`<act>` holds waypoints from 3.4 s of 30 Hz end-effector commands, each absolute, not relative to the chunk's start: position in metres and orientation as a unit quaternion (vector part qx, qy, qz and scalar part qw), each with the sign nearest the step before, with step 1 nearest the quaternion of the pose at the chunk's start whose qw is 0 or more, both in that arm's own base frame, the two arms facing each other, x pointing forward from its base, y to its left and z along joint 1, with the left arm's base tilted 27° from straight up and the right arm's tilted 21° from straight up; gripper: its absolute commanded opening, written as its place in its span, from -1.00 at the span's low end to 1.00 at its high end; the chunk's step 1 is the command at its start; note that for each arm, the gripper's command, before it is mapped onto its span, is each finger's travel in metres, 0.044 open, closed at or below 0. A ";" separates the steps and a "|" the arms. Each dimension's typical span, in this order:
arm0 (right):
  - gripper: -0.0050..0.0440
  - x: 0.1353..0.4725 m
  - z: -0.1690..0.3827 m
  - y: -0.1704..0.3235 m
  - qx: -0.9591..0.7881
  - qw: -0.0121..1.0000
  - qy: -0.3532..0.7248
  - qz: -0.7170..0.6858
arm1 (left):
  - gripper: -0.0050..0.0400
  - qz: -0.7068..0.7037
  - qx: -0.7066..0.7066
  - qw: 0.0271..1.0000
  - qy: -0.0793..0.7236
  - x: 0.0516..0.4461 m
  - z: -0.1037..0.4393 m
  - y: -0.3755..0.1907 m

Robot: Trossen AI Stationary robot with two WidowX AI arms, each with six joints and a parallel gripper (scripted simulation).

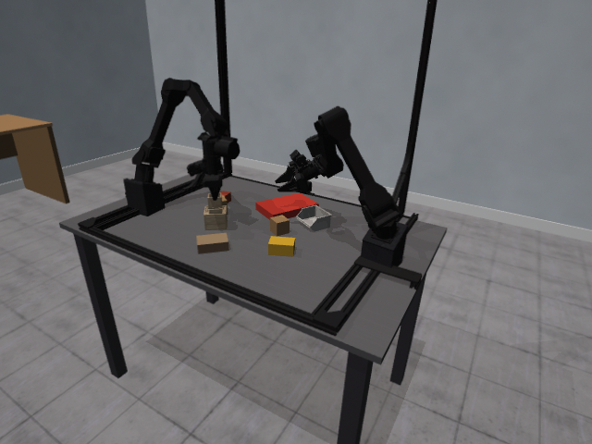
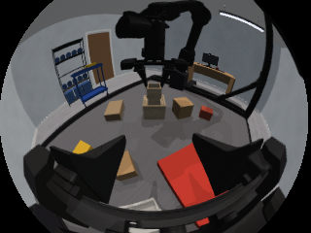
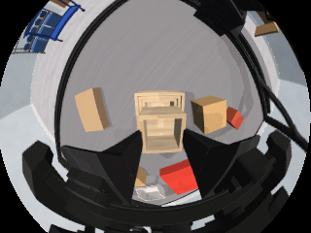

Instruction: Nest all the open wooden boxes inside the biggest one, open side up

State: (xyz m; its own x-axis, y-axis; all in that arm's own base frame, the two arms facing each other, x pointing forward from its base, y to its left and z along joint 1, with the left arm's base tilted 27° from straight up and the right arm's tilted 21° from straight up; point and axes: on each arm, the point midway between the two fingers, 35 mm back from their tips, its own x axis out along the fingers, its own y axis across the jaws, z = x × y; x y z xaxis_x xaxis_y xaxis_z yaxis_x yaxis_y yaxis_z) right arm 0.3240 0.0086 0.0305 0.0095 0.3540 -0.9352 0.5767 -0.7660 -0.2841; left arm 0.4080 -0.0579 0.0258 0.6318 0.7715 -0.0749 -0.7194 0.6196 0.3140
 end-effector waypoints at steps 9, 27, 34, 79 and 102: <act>-0.80 0.322 0.010 0.017 0.702 0.087 0.332 -0.624 | 1.00 0.419 0.131 0.893 0.103 0.407 0.025 -0.057; -0.80 0.323 0.009 0.018 0.702 0.087 0.332 -0.624 | 1.00 0.419 0.131 0.893 0.103 0.407 0.025 -0.057; -0.80 0.323 0.007 0.018 0.702 0.087 0.332 -0.624 | 1.00 0.419 0.131 0.893 0.103 0.407 0.025 -0.057; -0.80 0.322 -0.002 0.022 0.702 0.087 0.332 -0.624 | 1.00 0.419 0.131 0.893 0.103 0.407 0.025 -0.057; -0.80 0.323 -0.009 0.025 0.702 0.087 0.332 -0.624 | 1.00 0.419 0.131 0.893 0.103 0.407 0.025 -0.057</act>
